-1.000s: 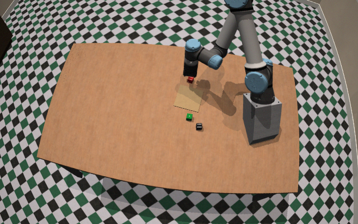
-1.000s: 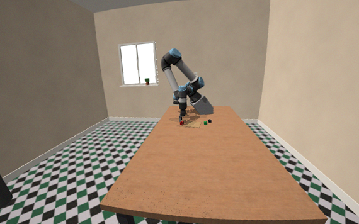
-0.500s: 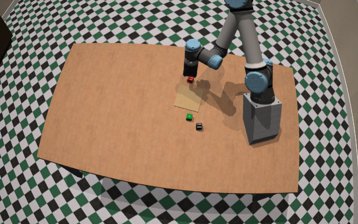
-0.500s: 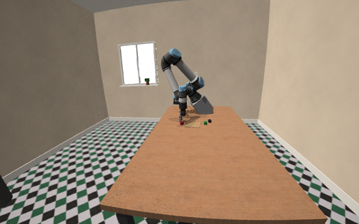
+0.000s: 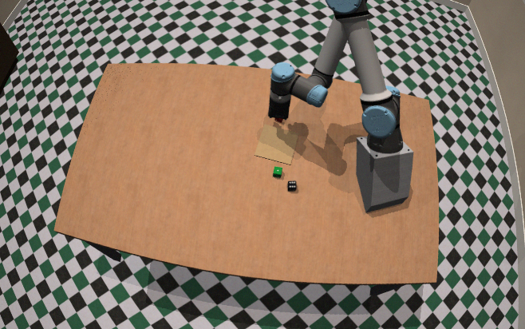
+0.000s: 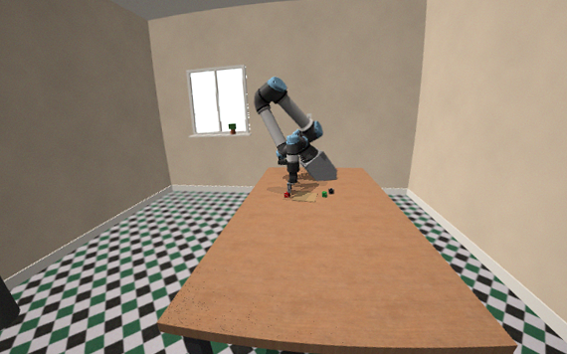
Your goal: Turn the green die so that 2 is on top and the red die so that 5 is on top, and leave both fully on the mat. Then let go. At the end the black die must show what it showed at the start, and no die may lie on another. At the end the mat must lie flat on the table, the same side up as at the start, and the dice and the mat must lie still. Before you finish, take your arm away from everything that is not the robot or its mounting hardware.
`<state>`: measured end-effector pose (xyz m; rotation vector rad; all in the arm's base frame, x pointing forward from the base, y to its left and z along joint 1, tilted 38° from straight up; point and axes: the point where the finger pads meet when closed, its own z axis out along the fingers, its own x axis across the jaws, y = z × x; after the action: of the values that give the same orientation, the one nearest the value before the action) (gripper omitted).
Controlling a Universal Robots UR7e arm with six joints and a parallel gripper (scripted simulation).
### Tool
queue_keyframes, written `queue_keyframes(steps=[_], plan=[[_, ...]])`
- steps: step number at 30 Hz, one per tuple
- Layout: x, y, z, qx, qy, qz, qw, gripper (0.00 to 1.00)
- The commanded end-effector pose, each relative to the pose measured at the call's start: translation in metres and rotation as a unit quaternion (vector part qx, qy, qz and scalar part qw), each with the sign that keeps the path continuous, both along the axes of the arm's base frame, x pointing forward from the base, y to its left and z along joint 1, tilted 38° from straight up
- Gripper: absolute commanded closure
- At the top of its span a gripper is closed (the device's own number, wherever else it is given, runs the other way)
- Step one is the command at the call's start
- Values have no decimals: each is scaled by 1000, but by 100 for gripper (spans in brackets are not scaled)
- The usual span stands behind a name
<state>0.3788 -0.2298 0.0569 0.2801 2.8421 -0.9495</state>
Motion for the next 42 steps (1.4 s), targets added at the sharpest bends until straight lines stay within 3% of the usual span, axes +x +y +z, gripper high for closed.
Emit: queue_keyframes(steps=[1,6,21,35,42], plan=[[3,14,-10,0,0,0,1000,0],[5,27,-20,0,0,0,1000,0],[19,103,-76,0,0,0,1000,0],[28,151,-113,0,0,0,1000,0],[30,162,-121,0,0,0,1000,0]])
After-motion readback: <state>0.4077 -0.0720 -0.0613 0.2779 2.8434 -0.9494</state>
